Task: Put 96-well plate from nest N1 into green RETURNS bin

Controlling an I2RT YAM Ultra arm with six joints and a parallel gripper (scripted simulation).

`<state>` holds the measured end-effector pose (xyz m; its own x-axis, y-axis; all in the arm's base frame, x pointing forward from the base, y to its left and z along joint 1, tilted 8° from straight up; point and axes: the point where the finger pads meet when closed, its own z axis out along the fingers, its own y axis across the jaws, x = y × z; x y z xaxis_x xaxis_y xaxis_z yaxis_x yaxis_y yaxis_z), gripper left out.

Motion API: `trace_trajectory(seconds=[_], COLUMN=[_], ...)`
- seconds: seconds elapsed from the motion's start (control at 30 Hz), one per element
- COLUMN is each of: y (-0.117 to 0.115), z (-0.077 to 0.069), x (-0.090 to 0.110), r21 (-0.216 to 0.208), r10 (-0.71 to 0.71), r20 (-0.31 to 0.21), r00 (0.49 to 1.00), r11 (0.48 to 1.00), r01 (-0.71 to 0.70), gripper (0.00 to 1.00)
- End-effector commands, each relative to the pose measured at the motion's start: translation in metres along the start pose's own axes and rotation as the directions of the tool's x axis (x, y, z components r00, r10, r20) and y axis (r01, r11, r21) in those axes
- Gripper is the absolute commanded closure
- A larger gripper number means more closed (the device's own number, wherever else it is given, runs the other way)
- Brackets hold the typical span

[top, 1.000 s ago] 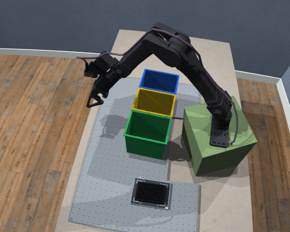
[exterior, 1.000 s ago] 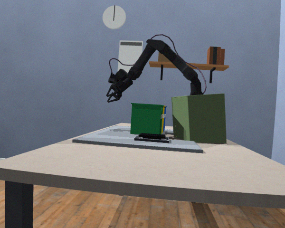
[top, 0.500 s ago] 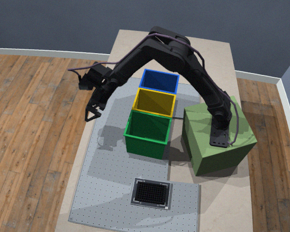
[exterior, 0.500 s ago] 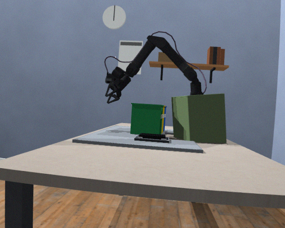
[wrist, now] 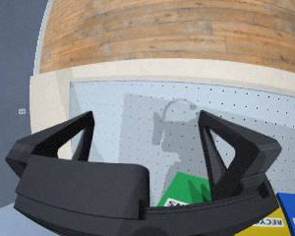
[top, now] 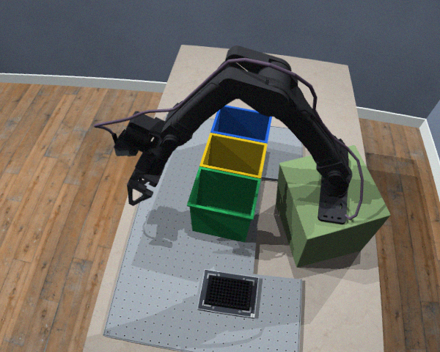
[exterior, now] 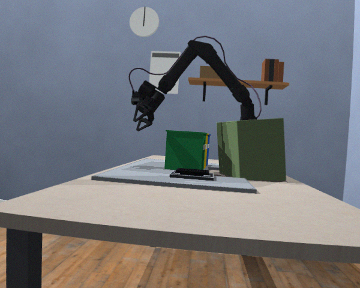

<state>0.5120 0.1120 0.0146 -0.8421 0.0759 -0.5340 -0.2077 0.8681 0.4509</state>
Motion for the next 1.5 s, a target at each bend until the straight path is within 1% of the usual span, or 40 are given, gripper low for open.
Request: trace_trajectory(seconds=[0.0,0.03,0.1,0.13,0.17,0.27,0.3,0.33,0.37,0.4,0.47,0.53,0.6,0.63,0.67,0.7,0.73,0.8,0.9,0.93,0.97,1.0,1.1,1.17,1.23,1.3,1.4,1.47], y=[0.011,0.011,0.018,0.021,0.026,0.038,0.042,0.044,0.047,0.052,0.060,0.067,0.067,0.071,0.074,0.077,0.081,0.088,0.099,0.102,0.106,0.110,0.118,0.118,0.124,0.132,0.139,0.145], z=[-0.007,-0.007,-0.003,-0.001,-0.001,0.000,0.000,0.000,0.001,0.001,0.000,0.001,0.001,0.002,0.003,0.004,0.004,0.002,0.001,0.000,0.000,-0.001,-0.003,-0.003,-0.004,-0.005,-0.009,-0.011], x=[0.001,0.001,0.007,0.010,0.012,0.025,0.029,0.028,0.033,0.035,0.039,0.048,0.048,0.050,0.053,0.057,0.059,0.069,0.080,0.085,0.088,0.090,0.105,0.105,0.111,0.116,0.131,0.140], r21=[0.021,0.021,0.040,0.043,0.041,0.044,0.042,0.041,0.055,0.066,0.065,0.069,0.069,0.083,0.101,0.107,0.104,0.109,0.106,0.128,0.145,0.144,0.150,0.150,0.190,0.184,0.194,0.190], r10=[0.022,0.022,0.049,0.054,0.051,0.057,0.054,0.051,0.062,0.068,0.065,0.070,0.070,0.074,0.084,0.088,0.086,0.091,0.088,0.096,0.099,0.097,0.102,0.102,0.106,0.101,0.109,0.106], r20=[0.000,0.000,-0.073,-0.085,-0.079,-0.090,-0.084,-0.078,-0.114,-0.138,-0.133,-0.145,-0.145,-0.168,-0.201,-0.212,-0.207,-0.218,-0.212,-0.244,-0.263,-0.261,-0.272,-0.272,-0.312,-0.302,-0.318,-0.313], r00=[1.000,1.000,0.996,0.995,0.996,0.994,0.995,0.996,0.992,0.988,0.989,0.987,0.987,0.983,0.976,0.973,0.975,0.972,0.973,0.965,0.960,0.961,0.957,0.957,0.944,0.948,0.942,0.944], r11=[1.000,1.000,0.998,0.998,0.998,0.998,0.998,0.998,0.997,0.996,0.996,0.996,0.996,0.995,0.993,0.992,0.992,0.992,0.992,0.990,0.988,0.988,0.987,0.987,0.981,0.982,0.980,0.981], r01=[-0.022,-0.022,-0.047,-0.050,-0.048,-0.053,-0.050,-0.048,-0.056,-0.060,-0.057,-0.061,-0.061,-0.061,-0.065,-0.067,-0.065,-0.068,-0.067,-0.066,-0.062,-0.061,-0.062,-0.062,-0.047,-0.046,-0.047,-0.047], gripper=[0.00,0.00,0.00,0.00,0.00,0.00,0.00,0.00,0.00,0.00,0.00,0.00,0.00,0.00,0.00,0.00,0.00,0.00,0.00,0.00,0.00,0.00,0.00,0.00,0.00,0.00,0.00,0.00])
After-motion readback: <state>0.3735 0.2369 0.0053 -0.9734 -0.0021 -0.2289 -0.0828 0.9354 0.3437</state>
